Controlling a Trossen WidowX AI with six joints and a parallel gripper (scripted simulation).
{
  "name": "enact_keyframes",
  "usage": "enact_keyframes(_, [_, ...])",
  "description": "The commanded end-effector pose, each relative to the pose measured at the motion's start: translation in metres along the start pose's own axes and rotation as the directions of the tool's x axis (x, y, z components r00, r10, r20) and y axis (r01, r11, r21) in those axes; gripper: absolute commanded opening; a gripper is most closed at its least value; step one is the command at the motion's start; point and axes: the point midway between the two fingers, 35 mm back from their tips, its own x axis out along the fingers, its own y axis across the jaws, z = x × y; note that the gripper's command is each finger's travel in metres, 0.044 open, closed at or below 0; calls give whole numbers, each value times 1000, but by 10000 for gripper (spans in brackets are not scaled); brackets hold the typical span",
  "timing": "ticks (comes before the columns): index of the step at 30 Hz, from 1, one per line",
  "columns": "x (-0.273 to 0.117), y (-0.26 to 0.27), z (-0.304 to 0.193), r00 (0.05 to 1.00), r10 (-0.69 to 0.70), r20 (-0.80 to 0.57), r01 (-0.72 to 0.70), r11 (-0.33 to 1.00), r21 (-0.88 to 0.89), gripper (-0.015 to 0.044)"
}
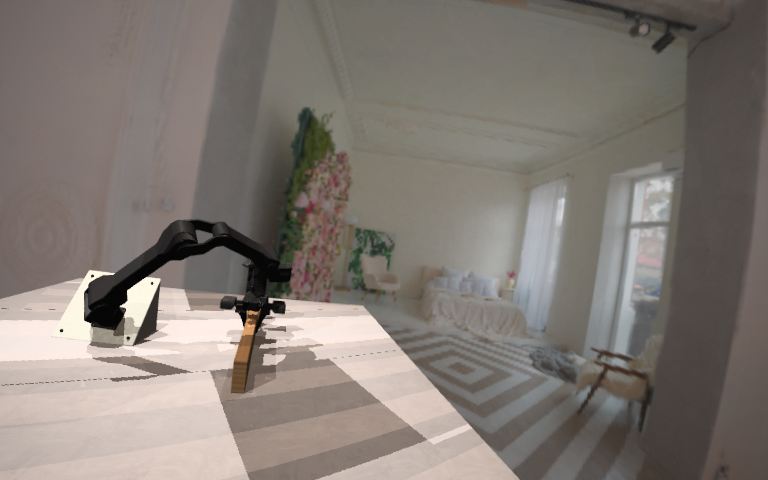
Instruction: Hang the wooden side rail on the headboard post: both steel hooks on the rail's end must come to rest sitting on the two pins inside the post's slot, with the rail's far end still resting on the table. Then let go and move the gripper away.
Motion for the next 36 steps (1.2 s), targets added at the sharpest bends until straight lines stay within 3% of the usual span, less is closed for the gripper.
enact_keyframes(1, [0,0,0,1000,1,0,-1,1000,0,0])
enact_keyframes(36, [-5,0,0,1000,12,2,-12,1000,-6,0])
